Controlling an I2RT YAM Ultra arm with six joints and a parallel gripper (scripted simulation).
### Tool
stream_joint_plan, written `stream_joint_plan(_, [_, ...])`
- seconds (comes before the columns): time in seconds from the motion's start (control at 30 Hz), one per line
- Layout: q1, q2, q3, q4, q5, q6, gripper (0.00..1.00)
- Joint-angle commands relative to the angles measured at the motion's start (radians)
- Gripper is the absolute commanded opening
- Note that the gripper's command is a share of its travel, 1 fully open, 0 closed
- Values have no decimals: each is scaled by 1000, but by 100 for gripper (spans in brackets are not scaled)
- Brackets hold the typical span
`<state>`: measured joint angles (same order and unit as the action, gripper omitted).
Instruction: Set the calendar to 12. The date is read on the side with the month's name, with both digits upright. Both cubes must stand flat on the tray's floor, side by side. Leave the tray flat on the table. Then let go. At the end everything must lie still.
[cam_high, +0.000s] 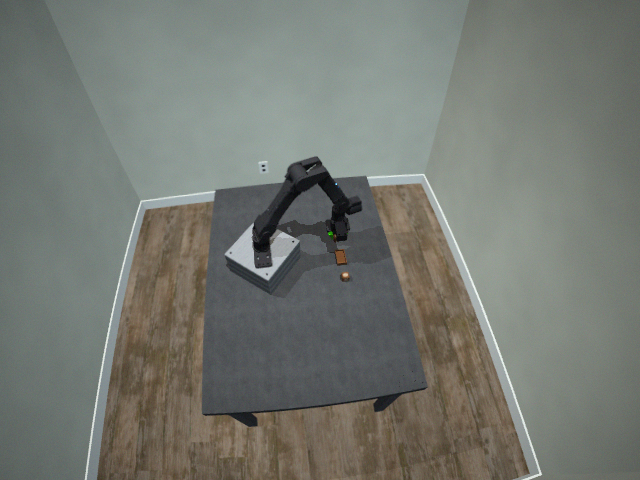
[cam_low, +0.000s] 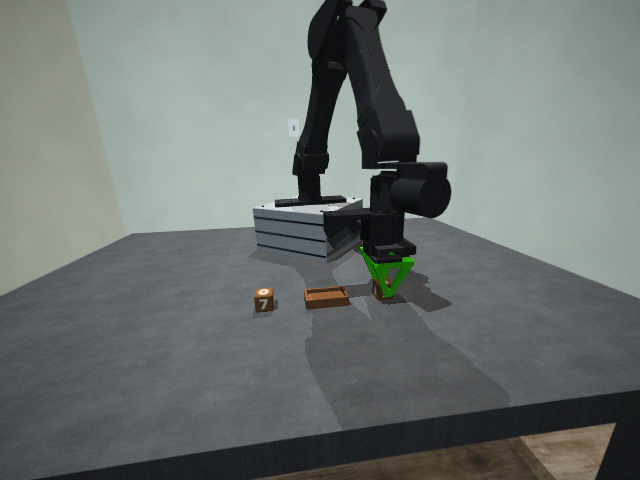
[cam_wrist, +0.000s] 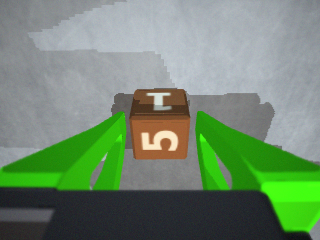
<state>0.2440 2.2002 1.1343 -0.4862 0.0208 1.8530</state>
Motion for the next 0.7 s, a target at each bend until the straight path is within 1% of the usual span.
stream_joint_plan(0.0, [0, -6, 2, 1, 4, -1, 45])
stream_joint_plan(0.5, [0, -6, 2, 1, 4, -1, 45])
stream_joint_plan(0.53, [0, -6, 2, 1, 4, -1, 26])
stream_joint_plan(0.67, [0, -6, 2, 1, 4, -1, 26])
